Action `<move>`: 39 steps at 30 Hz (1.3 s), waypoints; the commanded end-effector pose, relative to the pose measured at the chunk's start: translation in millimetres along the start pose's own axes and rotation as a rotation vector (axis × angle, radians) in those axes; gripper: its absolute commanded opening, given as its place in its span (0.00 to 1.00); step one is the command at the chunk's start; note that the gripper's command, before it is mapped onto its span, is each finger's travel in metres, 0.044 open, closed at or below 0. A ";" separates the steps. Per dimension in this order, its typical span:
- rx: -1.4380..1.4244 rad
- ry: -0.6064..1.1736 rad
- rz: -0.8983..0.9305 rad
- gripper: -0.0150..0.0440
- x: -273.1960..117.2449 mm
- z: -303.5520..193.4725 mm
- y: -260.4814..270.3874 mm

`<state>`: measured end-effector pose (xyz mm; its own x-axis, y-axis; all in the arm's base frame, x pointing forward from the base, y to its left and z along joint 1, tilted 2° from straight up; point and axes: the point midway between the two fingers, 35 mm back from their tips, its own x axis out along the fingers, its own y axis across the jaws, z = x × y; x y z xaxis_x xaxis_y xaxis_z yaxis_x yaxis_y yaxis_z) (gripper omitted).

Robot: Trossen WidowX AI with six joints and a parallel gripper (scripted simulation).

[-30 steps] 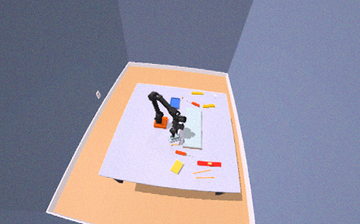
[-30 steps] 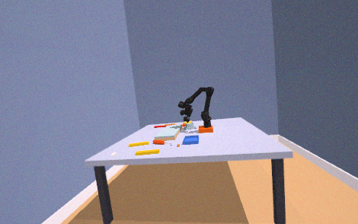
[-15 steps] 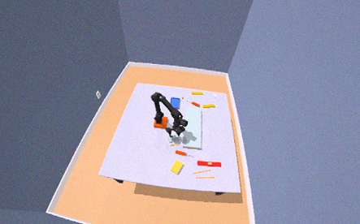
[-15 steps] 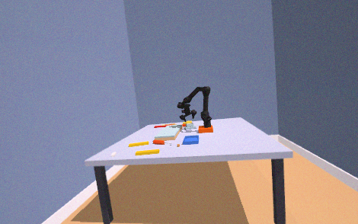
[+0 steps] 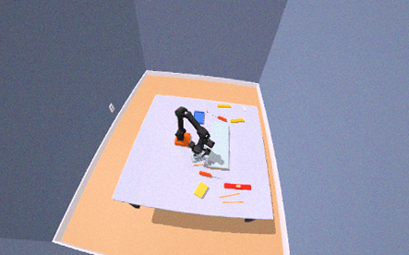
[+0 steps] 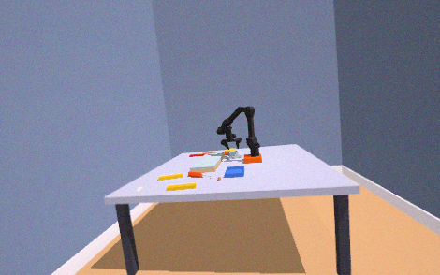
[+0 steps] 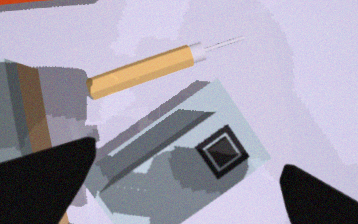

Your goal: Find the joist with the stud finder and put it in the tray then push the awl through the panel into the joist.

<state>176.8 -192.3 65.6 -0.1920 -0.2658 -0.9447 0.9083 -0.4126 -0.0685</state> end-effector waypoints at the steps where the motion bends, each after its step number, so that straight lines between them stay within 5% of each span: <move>1: 0.804 0.087 -0.195 1.00 -0.9 -5.1 -1.6; 39: 0.800 0.090 -0.195 1.00 16.7 -11.9 2.2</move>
<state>180.0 -188.7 51.9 -0.2581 -0.0762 -0.9631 0.3178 -0.9481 -0.0102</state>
